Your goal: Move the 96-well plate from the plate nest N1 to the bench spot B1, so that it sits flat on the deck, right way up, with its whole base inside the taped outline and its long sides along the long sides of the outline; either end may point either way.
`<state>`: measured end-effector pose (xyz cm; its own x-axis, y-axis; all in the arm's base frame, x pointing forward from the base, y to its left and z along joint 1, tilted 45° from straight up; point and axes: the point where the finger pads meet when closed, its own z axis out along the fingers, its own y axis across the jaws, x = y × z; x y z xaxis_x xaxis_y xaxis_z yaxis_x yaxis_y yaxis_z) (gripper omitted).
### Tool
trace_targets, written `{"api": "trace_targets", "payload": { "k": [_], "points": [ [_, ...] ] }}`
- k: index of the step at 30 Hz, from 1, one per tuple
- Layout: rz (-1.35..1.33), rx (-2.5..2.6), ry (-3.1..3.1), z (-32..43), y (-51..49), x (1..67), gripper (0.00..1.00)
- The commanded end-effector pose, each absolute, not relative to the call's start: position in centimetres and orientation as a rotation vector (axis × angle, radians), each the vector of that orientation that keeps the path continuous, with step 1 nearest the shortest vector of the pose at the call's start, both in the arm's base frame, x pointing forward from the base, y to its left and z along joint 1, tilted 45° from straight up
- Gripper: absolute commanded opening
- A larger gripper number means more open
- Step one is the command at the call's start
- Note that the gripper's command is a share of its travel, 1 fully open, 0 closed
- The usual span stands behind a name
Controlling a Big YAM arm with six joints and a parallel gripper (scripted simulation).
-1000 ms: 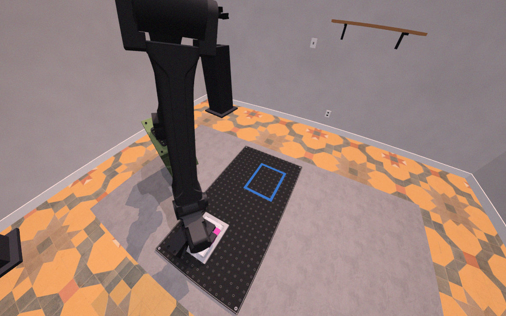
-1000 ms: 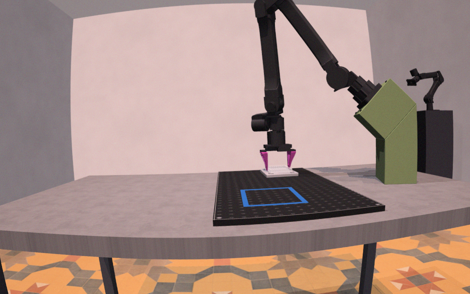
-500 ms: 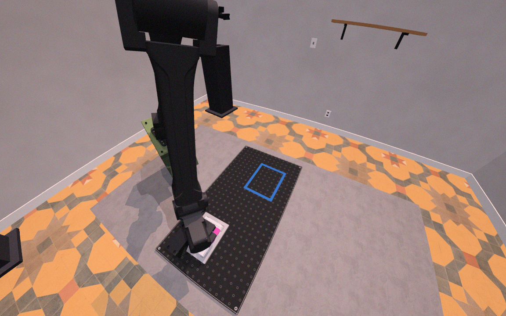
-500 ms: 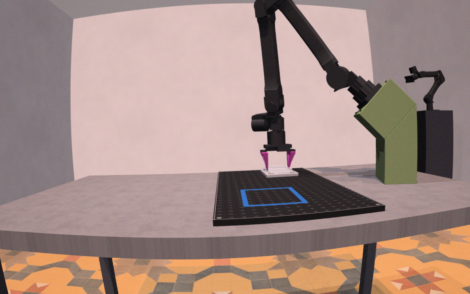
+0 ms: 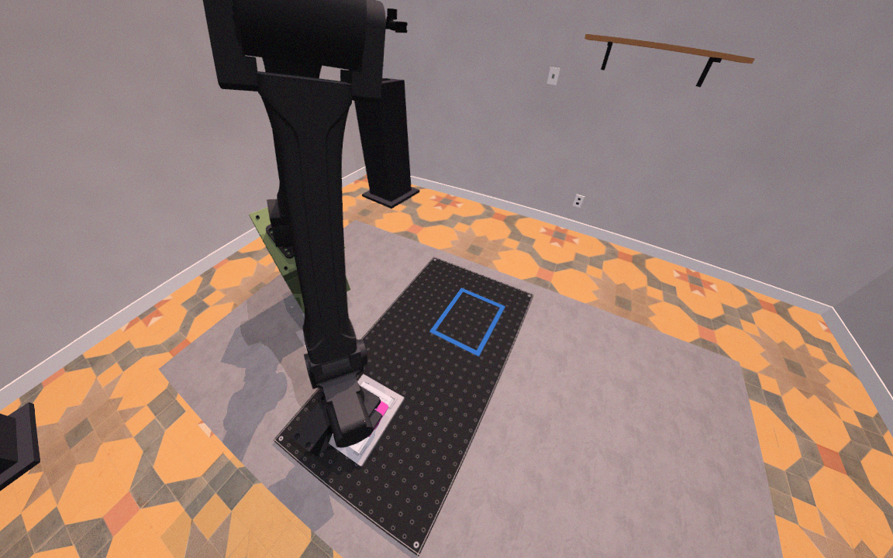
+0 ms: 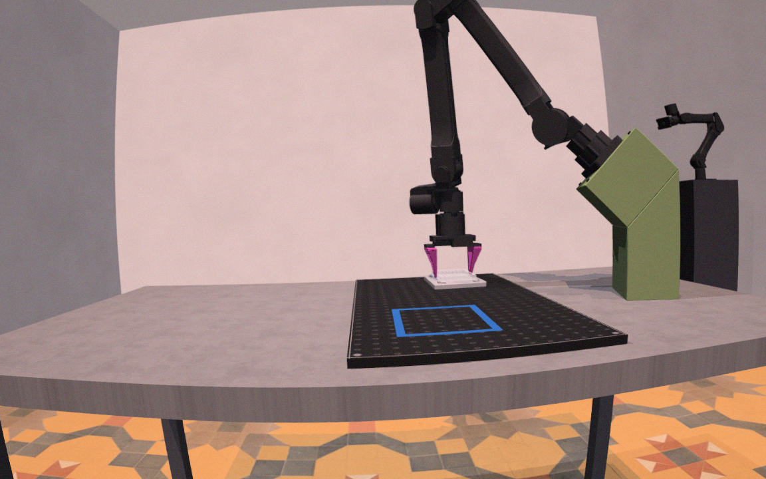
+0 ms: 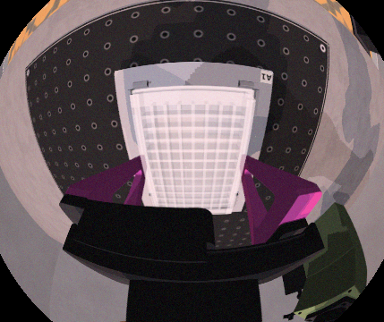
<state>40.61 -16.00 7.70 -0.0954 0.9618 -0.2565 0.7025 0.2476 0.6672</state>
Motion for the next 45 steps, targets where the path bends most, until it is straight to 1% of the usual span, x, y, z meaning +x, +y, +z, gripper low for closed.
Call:
{"api": "trace_targets", "payload": {
  "k": [1,38,45],
  "points": [
    [0.513,1.509,1.872,7.6,-15.6,41.3,0.00],
    [0.513,1.509,1.872,7.6,-15.6,41.3,0.00],
    [0.498,1.512,1.858,8.9,-16.1,39.5,0.00]
  ]
}}
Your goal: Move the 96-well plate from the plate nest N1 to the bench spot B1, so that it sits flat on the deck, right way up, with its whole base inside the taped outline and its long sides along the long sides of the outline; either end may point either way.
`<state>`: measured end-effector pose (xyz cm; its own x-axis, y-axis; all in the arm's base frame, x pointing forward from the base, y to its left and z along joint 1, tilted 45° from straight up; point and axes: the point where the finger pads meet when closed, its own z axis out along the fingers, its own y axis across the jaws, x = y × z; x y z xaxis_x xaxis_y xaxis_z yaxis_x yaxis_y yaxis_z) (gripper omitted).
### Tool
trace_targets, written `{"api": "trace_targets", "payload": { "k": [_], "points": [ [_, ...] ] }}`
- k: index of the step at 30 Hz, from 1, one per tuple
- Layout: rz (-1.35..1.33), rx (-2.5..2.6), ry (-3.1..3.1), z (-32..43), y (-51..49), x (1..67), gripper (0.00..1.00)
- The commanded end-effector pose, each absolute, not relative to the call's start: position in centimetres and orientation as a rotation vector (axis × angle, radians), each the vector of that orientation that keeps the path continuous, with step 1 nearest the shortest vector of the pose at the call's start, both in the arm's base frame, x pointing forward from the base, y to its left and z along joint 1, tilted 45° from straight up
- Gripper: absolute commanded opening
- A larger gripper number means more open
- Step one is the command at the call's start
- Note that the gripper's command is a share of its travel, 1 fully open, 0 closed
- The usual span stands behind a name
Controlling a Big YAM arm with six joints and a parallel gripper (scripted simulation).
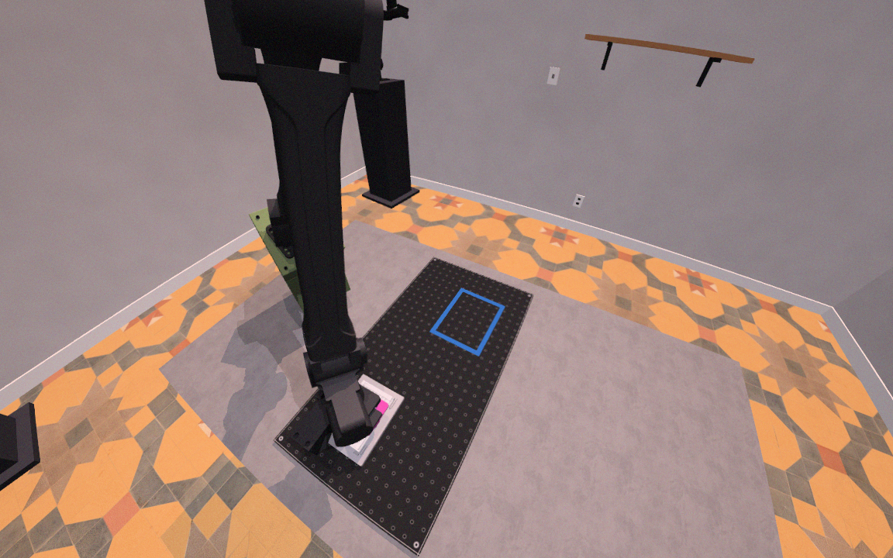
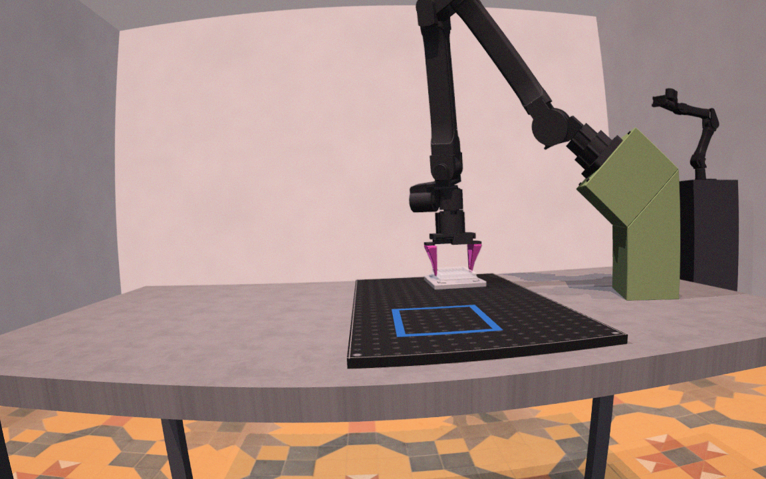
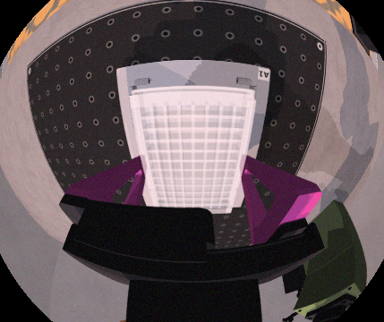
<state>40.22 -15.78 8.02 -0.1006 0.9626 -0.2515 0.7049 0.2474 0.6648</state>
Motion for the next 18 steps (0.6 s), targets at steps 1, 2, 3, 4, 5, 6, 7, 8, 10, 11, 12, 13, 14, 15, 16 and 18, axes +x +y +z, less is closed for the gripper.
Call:
{"api": "trace_targets", "payload": {
  "k": [1,2,3,4,5,6,7,8,10,11,12,13,14,15,16,18],
  "points": [
    [0.497,1.513,1.858,9.0,-16.2,39.3,0.00],
    [0.496,1.513,1.857,9.1,-16.1,39.2,0.00],
    [0.496,1.513,1.857,9.3,-16.1,39.1,0.00],
    [0.497,1.511,1.855,9.5,-16.2,39.1,0.00],
    [0.497,1.510,1.854,9.7,-16.2,39.0,0.00],
    [0.497,1.510,1.855,9.8,-16.1,38.9,0.00],
    [0.496,1.512,1.857,9.8,-16.1,38.7,0.00],
    [0.496,1.513,1.857,9.8,-16.0,38.5,0.00],
    [0.496,1.513,1.857,9.8,-16.0,38.5,0.00],
    [0.498,1.516,1.852,10.1,-16.1,38.5,0.00],
    [0.498,1.514,1.855,10.1,-16.0,38.3,0.00],
    [0.497,1.513,1.858,10.2,-16.0,38.2,0.00],
    [0.496,1.512,1.858,10.3,-15.9,38.1,0.00],
    [0.496,1.512,1.858,10.4,-15.9,37.9,0.00],
    [0.496,1.512,1.857,10.5,-15.9,37.8,0.00],
    [0.497,1.509,1.854,11.0,-15.9,37.8,0.00]
  ]
}}
